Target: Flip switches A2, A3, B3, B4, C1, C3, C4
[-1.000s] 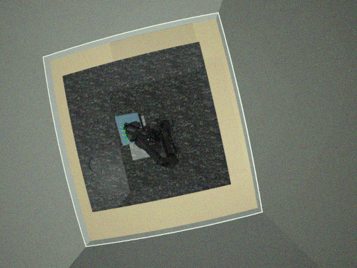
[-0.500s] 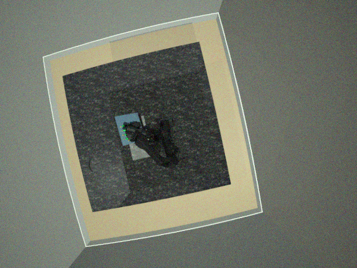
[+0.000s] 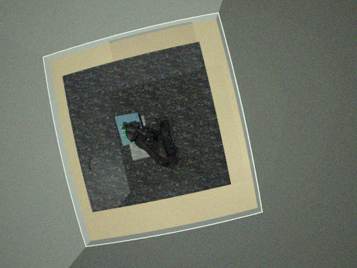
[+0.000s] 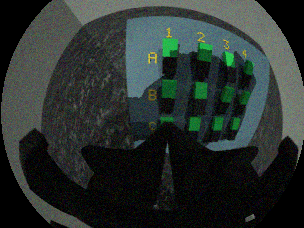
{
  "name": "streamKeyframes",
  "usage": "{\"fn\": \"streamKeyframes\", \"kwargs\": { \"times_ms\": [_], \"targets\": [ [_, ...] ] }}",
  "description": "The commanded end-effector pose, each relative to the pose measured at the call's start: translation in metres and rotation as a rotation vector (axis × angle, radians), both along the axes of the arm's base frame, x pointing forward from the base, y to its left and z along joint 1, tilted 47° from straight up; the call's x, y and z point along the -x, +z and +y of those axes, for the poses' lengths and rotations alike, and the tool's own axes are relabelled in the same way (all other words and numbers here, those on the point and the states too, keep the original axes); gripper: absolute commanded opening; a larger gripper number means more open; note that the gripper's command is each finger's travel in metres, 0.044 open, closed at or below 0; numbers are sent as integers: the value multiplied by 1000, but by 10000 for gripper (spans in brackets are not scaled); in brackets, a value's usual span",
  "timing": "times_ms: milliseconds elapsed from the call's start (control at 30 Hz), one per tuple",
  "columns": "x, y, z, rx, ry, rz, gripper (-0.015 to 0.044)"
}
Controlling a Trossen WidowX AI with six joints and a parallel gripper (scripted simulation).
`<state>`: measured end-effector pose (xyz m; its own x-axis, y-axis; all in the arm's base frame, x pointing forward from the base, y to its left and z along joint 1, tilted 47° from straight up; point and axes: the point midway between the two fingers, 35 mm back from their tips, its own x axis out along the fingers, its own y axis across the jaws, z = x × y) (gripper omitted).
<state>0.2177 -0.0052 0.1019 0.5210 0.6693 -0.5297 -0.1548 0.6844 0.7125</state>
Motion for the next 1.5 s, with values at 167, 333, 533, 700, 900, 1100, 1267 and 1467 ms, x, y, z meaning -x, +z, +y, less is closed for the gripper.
{"fn": "streamKeyframes", "kwargs": {
  "times_ms": [167, 333, 533, 700, 900, 1100, 1267, 1467],
  "targets": [
    [0, -1, 1, -6, -2, -1, 0],
    [-1, -1, 2, -6, -2, -1, 0],
    [-1, -1, 2, -6, -2, -1, 0],
    [-2, -2, 3, -6, -2, -1, 0],
    [-2, -2, 3, -6, -2, -1, 0],
    [-2, -3, 4, -6, -2, -1, 0],
    [9, 6, -14, 10, -9, 4, 0],
    [34, 30, -39, -10, -21, -15, 0]
  ]
}}
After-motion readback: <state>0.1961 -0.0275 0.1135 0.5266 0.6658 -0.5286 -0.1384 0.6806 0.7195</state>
